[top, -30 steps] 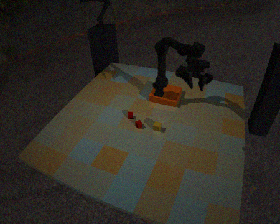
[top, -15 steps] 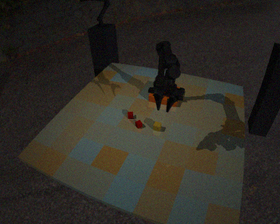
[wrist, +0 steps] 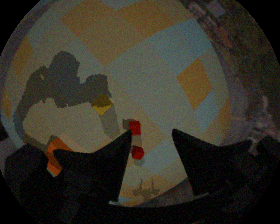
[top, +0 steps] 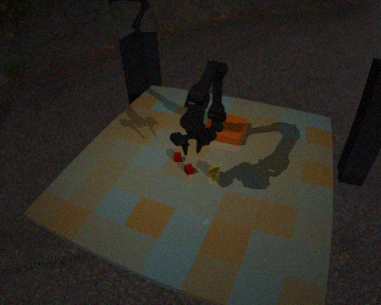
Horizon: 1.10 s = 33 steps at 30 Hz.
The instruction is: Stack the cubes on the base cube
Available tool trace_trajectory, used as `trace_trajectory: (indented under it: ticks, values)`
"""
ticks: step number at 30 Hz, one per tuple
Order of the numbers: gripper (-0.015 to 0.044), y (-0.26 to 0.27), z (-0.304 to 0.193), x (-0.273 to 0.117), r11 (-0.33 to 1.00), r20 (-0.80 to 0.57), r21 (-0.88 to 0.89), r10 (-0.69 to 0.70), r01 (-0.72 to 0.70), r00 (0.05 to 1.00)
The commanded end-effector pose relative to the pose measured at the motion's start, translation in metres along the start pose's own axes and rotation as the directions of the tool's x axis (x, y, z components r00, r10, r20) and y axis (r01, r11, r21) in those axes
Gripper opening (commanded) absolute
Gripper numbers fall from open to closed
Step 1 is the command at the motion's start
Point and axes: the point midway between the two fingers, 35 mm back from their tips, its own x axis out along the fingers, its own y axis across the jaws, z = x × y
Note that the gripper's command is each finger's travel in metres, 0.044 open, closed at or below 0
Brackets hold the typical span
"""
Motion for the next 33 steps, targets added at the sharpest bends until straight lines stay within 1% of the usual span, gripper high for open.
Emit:
trace_trajectory:
  ticks: [1, 3, 5, 11, 19, 23, 27, 33]
  values:
    - [0.0265, 0.005, -0.033, 0.015, 0.993, -0.048, 0.003, 0.12, -0.12, 0.992]
    - [0.0265, 0.007, -0.049, 0.02, 0.984, -0.06, 0.011, 0.178, -0.178, 0.982]
    - [0.0265, 0.008, -0.055, 0.022, 0.98, -0.063, 0.015, 0.2, -0.199, 0.978]
    - [0.0265, 0.008, -0.055, 0.023, 0.98, -0.063, 0.015, 0.2, -0.199, 0.978]
    - [0.0265, 0.02, -0.058, 0.081, 0.98, -0.063, 0.015, 0.2, -0.199, 0.978]
    - [0.0265, 0.02, -0.059, 0.084, 0.98, -0.063, 0.015, 0.2, -0.199, 0.978]
    - [0.0265, 0.023, -0.06, 0.097, 0.98, -0.063, 0.015, 0.2, -0.199, 0.978]
    - [0.0265, 0.023, -0.06, 0.098, 0.98, -0.063, 0.015, 0.2, -0.2, 0.978]
